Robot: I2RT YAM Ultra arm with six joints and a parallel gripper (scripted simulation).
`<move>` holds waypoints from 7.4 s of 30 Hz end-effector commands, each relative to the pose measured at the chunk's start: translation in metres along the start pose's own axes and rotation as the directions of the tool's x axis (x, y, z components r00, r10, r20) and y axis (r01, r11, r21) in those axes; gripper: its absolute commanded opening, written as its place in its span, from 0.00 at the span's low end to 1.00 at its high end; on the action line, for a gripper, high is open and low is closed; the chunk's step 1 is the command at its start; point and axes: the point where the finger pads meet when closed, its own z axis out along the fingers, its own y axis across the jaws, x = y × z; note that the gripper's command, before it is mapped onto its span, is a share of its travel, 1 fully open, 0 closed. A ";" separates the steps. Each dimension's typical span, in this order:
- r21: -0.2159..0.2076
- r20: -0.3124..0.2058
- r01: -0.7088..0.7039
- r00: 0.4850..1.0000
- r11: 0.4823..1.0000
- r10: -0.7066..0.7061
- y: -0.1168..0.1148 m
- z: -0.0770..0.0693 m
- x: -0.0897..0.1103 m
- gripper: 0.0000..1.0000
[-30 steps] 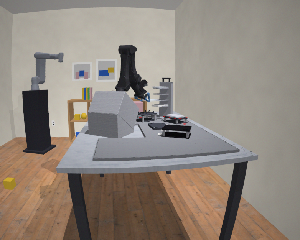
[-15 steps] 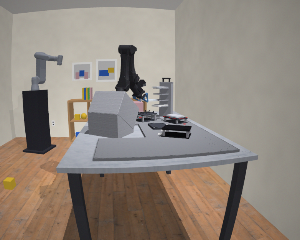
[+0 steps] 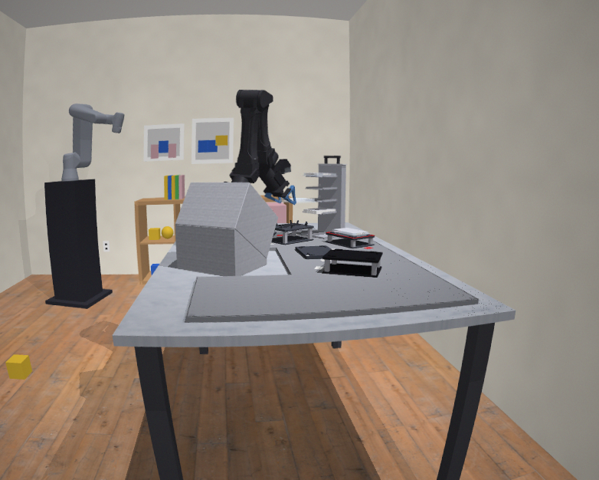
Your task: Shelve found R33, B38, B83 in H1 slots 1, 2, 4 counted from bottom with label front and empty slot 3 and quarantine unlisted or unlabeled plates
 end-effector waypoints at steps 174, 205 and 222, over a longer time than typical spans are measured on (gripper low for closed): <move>0.015 0.010 -0.001 1.000 1.000 0.001 -0.005 0.020 0.071 0.86; 0.009 0.030 -0.013 0.999 1.000 0.012 -0.001 0.033 0.074 0.86; 0.004 0.042 -0.019 0.999 1.000 0.019 0.003 0.041 0.075 0.86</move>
